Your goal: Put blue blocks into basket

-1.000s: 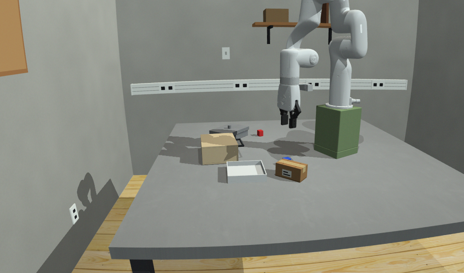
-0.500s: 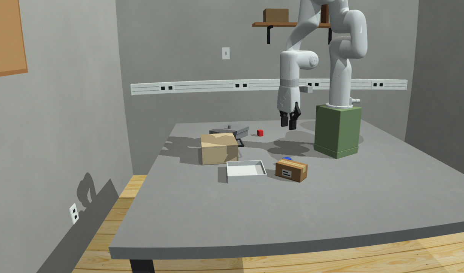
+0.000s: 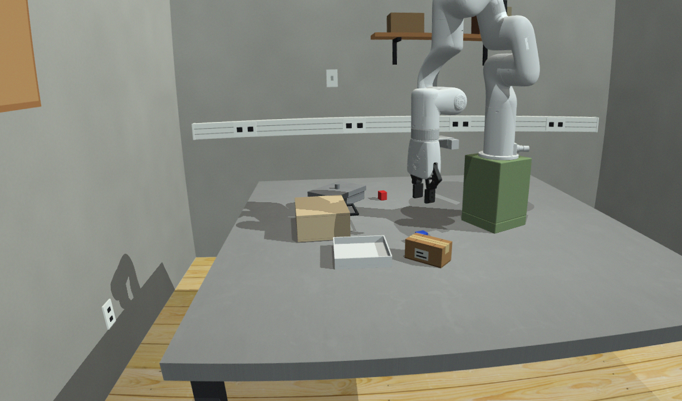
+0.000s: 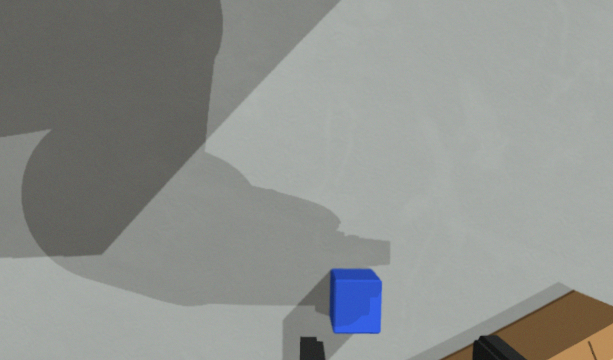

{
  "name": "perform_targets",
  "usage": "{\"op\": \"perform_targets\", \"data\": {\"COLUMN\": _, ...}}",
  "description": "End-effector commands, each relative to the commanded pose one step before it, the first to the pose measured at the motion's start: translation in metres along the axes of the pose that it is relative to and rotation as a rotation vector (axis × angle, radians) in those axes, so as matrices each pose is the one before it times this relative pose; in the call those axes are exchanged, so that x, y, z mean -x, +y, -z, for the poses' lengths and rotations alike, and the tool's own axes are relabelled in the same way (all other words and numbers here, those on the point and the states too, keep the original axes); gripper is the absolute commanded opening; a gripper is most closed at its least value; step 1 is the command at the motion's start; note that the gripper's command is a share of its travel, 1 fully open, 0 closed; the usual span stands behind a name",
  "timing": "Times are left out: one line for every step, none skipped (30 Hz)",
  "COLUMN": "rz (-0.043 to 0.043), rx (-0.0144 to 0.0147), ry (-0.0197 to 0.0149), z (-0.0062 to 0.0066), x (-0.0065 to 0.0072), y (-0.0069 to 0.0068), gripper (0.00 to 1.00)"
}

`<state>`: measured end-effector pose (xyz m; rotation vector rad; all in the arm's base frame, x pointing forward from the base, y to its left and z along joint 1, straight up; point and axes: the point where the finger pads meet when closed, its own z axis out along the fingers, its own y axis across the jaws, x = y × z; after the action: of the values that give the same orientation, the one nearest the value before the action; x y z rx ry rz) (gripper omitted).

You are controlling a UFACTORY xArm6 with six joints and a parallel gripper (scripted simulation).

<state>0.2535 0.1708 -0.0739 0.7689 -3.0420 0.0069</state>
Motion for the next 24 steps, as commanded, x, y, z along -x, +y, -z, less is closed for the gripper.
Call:
{"op": "perform_targets", "data": {"rz": -0.00006, "rx": -0.00404, "ry": -0.00548, "z": -0.00414, "x": 0.00217, "y": 0.00005, "gripper": 0.56}}
{"op": "perform_targets", "data": {"rz": 0.0, "rx": 0.00019, "ry": 0.00003, "z": -0.00114, "x": -0.00009, "y": 0.00001, "gripper": 0.56}}
{"op": "perform_targets", "data": {"rz": 0.0, "rx": 0.00006, "ry": 0.00001, "z": -0.00107, "x": 0.00002, "y": 0.00003, "gripper": 0.56}}
{"op": "perform_targets", "data": {"rz": 0.0, "rx": -0.00011, "ry": -0.00002, "z": -0.001, "x": 0.00011, "y": 0.00002, "gripper": 0.56}}
{"op": "perform_targets", "data": {"rz": 0.0, "rx": -0.00003, "ry": -0.00001, "z": -0.00104, "x": 0.00003, "y": 0.0, "gripper": 0.56}}
{"op": "perform_targets", "data": {"rz": 0.0, "rx": 0.00006, "ry": 0.00001, "z": -0.00107, "x": -0.00005, "y": -0.00002, "gripper": 0.56}}
{"op": "perform_targets", "data": {"rz": 0.0, "rx": 0.00015, "ry": 0.00004, "z": -0.0011, "x": -0.00015, "y": -0.00005, "gripper": 0.56}}
{"op": "perform_targets", "data": {"rz": 0.0, "rx": -0.00005, "ry": -0.00001, "z": -0.00121, "x": 0.0001, "y": 0.00005, "gripper": 0.56}}
{"op": "perform_targets", "data": {"rz": 0.0, "rx": -0.00003, "ry": -0.00001, "z": -0.00125, "x": 0.00006, "y": 0.00002, "gripper": 0.56}}
{"op": "perform_targets", "data": {"rz": 0.0, "rx": 0.00003, "ry": 0.00001, "z": -0.00128, "x": -0.00004, "y": -0.00003, "gripper": 0.56}}
{"op": "perform_targets", "data": {"rz": 0.0, "rx": 0.00007, "ry": 0.00002, "z": -0.00131, "x": -0.00012, "y": -0.00008, "gripper": 0.56}}
{"op": "perform_targets", "data": {"rz": 0.0, "rx": -0.00004, "ry": -0.00001, "z": -0.00151, "x": 0.00011, "y": 0.00007, "gripper": 0.56}}
{"op": "perform_targets", "data": {"rz": 0.0, "rx": 0.0, "ry": 0.0, "z": -0.00154, "x": 0.00001, "y": -0.00001, "gripper": 0.56}}
{"op": "perform_targets", "data": {"rz": 0.0, "rx": 0.00004, "ry": 0.00001, "z": -0.00156, "x": -0.00009, "y": -0.00009, "gripper": 0.56}}
{"op": "perform_targets", "data": {"rz": 0.0, "rx": -0.00002, "ry": 0.0, "z": -0.00175, "x": 0.00007, "y": 0.00004, "gripper": 0.56}}
{"op": "perform_targets", "data": {"rz": 0.0, "rx": 0.0, "ry": 0.0, "z": 0.0, "x": 0.0, "y": 0.0, "gripper": 0.56}}
{"op": "perform_targets", "data": {"rz": 0.0, "rx": 0.0, "ry": 0.0, "z": 0.0, "x": 0.0, "y": 0.0, "gripper": 0.56}}
{"op": "perform_targets", "data": {"rz": 0.0, "rx": 0.0, "ry": 0.0, "z": -0.00179, "x": 0.0, "y": -0.00002, "gripper": 0.56}}
{"op": "perform_targets", "data": {"rz": 0.0, "rx": 0.00002, "ry": 0.00001, "z": -0.00184, "x": -0.00005, "y": -0.00007, "gripper": 0.56}}
{"op": "perform_targets", "data": {"rz": 0.0, "rx": -0.00001, "ry": 0.0, "z": -0.00201, "x": 0.00005, "y": 0.00003, "gripper": 0.56}}
{"op": "perform_targets", "data": {"rz": 0.0, "rx": 0.00001, "ry": 0.0, "z": -0.00201, "x": -0.00004, "y": -0.00006, "gripper": 0.56}}
{"op": "perform_targets", "data": {"rz": 0.0, "rx": 0.0, "ry": 0.0, "z": -0.00215, "x": 0.00003, "y": 0.00001, "gripper": 0.56}}
{"op": "perform_targets", "data": {"rz": 0.0, "rx": 0.0, "ry": 0.0, "z": -0.00219, "x": -0.00001, "y": -0.00003, "gripper": 0.56}}
{"op": "perform_targets", "data": {"rz": 0.0, "rx": 0.0, "ry": 0.0, "z": -0.00227, "x": 0.0, "y": -0.00002, "gripper": 0.56}}
